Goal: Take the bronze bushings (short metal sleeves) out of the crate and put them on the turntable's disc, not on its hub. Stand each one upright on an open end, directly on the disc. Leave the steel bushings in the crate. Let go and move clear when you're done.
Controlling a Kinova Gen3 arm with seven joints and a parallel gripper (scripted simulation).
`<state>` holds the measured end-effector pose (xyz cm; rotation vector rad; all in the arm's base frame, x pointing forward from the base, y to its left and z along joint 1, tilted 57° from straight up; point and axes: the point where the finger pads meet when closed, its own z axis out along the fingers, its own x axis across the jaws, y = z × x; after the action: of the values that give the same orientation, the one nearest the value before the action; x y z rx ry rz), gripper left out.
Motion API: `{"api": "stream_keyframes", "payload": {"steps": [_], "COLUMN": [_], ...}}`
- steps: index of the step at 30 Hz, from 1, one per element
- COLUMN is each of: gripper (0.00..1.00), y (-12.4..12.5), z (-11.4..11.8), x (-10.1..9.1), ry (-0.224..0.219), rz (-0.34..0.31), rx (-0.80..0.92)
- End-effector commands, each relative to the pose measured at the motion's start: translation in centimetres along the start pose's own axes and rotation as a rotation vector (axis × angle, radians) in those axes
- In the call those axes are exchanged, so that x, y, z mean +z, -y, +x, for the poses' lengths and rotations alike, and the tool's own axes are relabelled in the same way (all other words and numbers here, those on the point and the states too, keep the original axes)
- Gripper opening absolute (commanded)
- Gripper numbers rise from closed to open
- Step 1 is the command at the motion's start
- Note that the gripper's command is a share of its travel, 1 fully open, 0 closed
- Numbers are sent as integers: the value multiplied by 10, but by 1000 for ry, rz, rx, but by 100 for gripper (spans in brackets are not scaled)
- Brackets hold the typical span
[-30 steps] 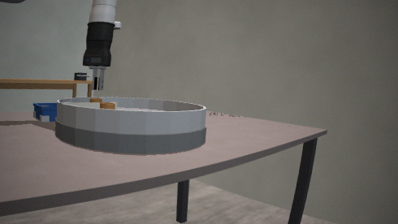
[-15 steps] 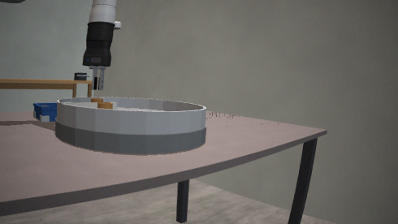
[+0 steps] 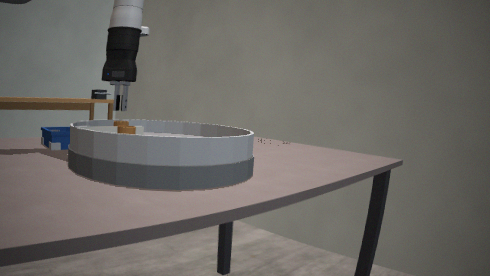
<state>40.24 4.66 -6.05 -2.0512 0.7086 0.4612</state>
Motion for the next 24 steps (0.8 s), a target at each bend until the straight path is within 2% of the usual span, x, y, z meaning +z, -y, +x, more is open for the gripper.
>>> {"api": "stream_keyframes", "payload": {"steps": [1, 14, 24], "gripper": [36, 36, 36], "y": [0, 11, 36], "z": [1, -17, -65], "x": [-3, -3, -2], "ry": [-2, -2, -1], "rz": [-1, -1, -2], "rx": [3, -13, -54]}}
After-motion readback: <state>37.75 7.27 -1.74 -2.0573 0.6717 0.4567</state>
